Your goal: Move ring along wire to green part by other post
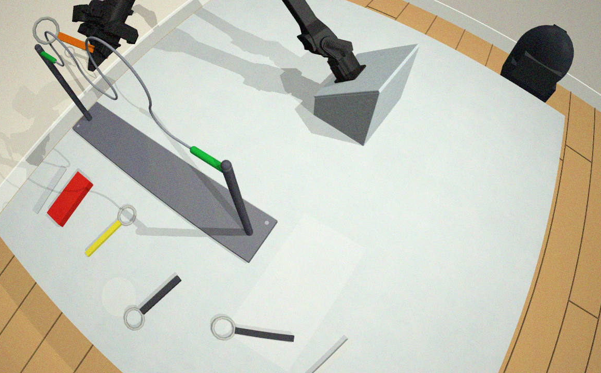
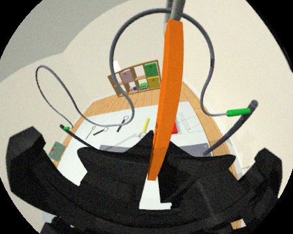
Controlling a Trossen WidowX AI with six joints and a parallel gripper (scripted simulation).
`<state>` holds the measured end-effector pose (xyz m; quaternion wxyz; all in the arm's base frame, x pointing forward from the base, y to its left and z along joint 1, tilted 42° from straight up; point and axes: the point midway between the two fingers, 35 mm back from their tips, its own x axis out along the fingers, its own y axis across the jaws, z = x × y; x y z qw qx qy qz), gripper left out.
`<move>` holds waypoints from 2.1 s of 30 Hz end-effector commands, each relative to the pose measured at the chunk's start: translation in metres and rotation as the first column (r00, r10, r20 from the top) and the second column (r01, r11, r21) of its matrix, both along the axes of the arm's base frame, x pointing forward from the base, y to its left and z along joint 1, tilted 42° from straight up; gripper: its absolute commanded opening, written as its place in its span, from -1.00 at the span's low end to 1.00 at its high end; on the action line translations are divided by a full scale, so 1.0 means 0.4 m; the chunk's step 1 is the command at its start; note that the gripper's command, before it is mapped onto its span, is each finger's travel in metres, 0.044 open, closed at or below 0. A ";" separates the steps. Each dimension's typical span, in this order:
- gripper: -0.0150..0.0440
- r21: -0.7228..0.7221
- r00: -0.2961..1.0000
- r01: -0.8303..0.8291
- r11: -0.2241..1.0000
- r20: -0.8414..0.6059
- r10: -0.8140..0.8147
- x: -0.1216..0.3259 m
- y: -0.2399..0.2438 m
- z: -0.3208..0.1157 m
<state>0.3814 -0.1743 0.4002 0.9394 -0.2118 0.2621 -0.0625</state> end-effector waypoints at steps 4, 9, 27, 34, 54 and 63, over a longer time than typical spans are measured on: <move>-1.00 -0.138 1.000 -0.002 0.990 -0.008 0.001 0.000 -0.019 0.004; -1.00 -0.238 1.000 -0.004 0.971 -0.009 0.002 0.001 -0.030 0.013; -1.00 -0.567 1.000 -0.017 0.824 -0.016 0.009 0.001 -0.064 0.051; -1.00 -0.677 1.000 -0.022 0.736 -0.019 0.012 0.002 -0.073 0.069; -1.00 -0.910 0.999 -0.037 0.412 -0.033 0.016 0.004 -0.084 0.125; -1.00 -0.969 0.999 -0.043 0.242 -0.040 0.016 0.005 -0.081 0.151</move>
